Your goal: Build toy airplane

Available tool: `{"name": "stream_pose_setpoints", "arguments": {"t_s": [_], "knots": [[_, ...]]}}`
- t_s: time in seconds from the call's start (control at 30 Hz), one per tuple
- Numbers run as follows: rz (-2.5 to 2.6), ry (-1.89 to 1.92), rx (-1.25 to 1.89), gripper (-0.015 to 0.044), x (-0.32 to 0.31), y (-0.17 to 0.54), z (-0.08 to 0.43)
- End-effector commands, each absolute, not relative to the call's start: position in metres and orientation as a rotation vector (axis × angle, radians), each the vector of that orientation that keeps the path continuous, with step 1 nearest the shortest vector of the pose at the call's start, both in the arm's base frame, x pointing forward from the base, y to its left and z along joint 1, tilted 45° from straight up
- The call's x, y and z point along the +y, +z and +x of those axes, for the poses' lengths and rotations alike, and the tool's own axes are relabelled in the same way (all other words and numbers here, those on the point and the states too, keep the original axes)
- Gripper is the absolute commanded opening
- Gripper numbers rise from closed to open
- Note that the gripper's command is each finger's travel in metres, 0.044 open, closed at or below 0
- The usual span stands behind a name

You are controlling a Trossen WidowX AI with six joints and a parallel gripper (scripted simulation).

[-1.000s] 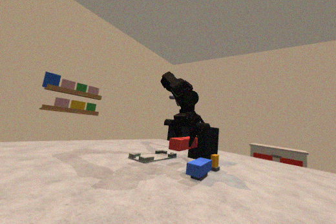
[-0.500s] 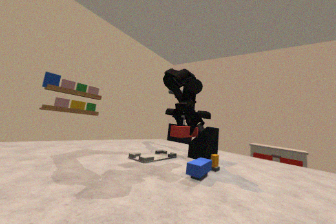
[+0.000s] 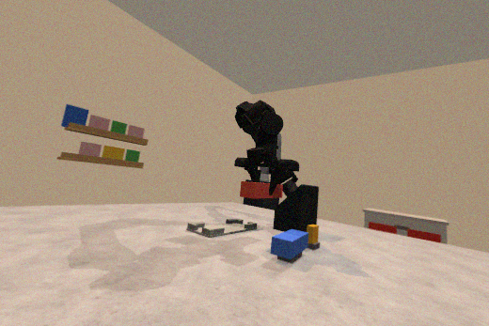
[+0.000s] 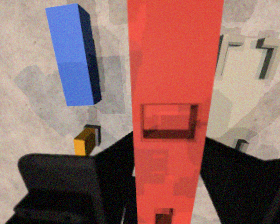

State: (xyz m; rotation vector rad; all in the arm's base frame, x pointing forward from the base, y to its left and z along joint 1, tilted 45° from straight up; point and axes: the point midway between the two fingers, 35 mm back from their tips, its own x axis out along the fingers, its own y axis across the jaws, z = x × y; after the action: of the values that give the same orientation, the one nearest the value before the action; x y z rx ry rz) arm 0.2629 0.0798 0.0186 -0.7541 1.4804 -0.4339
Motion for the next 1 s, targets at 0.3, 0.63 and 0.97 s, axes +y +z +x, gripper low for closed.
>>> {"name": "stream_pose_setpoints", "arguments": {"t_s": [0.3, 0.63, 0.97], "knots": [[-0.737, -0.428, 1.466, 0.0000, 0.044, 0.034, 0.274], [-0.727, -0.438, 1.459, 0.0000, 0.014, 0.045, 0.279], [-0.722, -0.458, 1.451, 0.0000, -0.016, 0.055, 0.280]]}}
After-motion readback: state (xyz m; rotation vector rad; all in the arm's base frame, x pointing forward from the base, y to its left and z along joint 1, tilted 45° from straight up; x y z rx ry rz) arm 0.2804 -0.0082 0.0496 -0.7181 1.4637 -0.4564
